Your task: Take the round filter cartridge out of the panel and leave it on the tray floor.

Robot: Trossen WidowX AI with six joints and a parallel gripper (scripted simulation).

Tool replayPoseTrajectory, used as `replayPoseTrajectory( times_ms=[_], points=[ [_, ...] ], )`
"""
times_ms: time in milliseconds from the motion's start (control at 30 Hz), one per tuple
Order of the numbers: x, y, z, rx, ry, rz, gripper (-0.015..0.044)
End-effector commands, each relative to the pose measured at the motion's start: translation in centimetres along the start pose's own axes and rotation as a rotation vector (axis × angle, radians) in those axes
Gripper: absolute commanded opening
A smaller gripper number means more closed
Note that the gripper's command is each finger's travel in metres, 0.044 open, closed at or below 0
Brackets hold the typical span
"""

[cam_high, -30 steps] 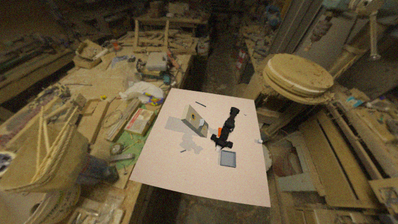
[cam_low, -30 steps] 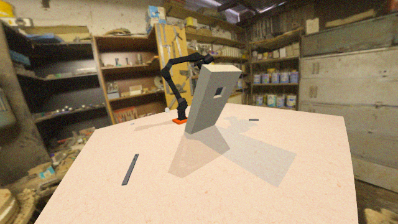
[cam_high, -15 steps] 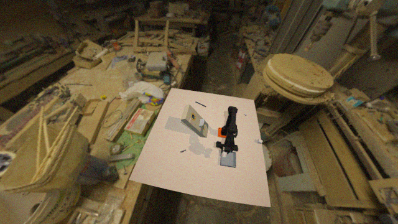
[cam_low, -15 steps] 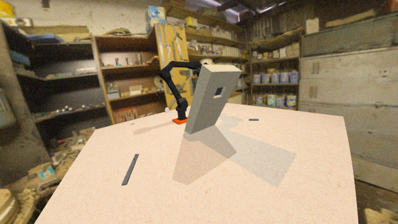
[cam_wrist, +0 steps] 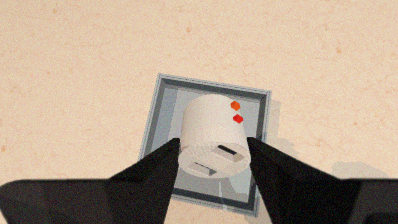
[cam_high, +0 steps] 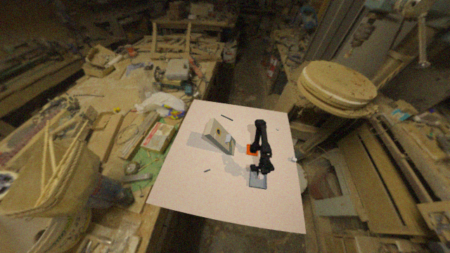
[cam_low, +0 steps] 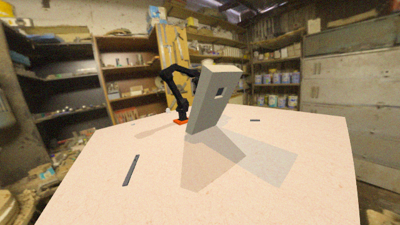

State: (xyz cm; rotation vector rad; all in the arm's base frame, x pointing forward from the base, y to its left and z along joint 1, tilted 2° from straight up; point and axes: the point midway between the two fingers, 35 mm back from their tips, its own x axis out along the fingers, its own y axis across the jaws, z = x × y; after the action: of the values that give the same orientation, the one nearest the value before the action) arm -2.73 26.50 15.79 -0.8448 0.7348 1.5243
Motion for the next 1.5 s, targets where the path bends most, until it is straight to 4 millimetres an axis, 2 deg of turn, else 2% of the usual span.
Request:
replayPoseTrajectory(
  times_ms=[0,100,600,767,1300,1333,1467],
  points=[
    [0.3,0.7,-0.3,-0.02,-0.015,0.008,0.0],
    [0.9,0.7,-0.5,-0.02,-0.015,0.008,0.0],
    [6.4,0.7,-3.6,-0.02,-0.014,0.008,0.0],
    [6.9,0.7,-4.0,-0.02,-0.014,0.008,0.0],
    [6.5,0.7,-3.9,-0.02,-0.008,0.011,0.042],
    [6.5,0.7,-3.9,-0.02,-0.008,0.011,0.044],
    [5.8,0.7,-3.3,-0.02,-0.008,0.011,0.044]
  ],
)
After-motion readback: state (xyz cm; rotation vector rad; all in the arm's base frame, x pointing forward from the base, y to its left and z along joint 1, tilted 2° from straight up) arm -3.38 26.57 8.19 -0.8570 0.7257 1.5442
